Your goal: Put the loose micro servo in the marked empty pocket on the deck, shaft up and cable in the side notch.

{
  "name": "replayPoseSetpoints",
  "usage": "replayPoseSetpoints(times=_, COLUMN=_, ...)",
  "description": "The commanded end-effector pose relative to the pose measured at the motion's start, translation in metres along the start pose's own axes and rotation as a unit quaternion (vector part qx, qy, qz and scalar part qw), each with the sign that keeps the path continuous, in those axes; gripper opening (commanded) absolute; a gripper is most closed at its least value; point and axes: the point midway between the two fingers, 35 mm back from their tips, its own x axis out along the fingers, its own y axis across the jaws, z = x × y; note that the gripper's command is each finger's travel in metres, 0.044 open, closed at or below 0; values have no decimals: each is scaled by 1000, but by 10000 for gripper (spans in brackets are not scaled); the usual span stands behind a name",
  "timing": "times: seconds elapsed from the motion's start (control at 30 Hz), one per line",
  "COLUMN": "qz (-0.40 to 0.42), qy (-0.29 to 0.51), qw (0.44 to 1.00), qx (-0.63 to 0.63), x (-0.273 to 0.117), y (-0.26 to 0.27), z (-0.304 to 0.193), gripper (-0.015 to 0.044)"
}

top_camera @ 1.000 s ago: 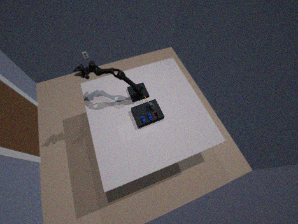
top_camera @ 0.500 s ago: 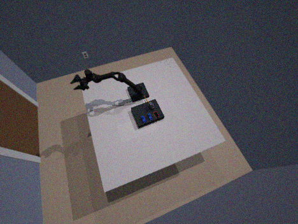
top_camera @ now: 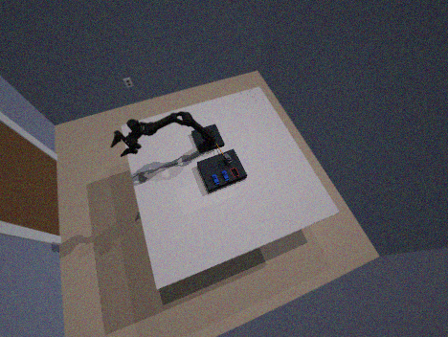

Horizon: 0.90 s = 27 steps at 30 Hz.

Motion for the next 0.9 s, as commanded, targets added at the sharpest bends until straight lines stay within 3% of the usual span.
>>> replayPoseSetpoints(times=0.0, qz=34, qy=-22, qw=998, qx=42, x=11, y=18, z=45, gripper=440)
replayPoseSetpoints(times=0.23, qz=117, qy=-54, qw=984, qx=124, x=20, y=60, z=135, gripper=440)
replayPoseSetpoints(times=0.47, qz=169, qy=-63, qw=969, qx=170, x=13, y=87, z=193, gripper=440)
replayPoseSetpoints(times=0.87, qz=343, qy=-69, qw=903, qx=250, x=-50, y=167, z=334, gripper=440)
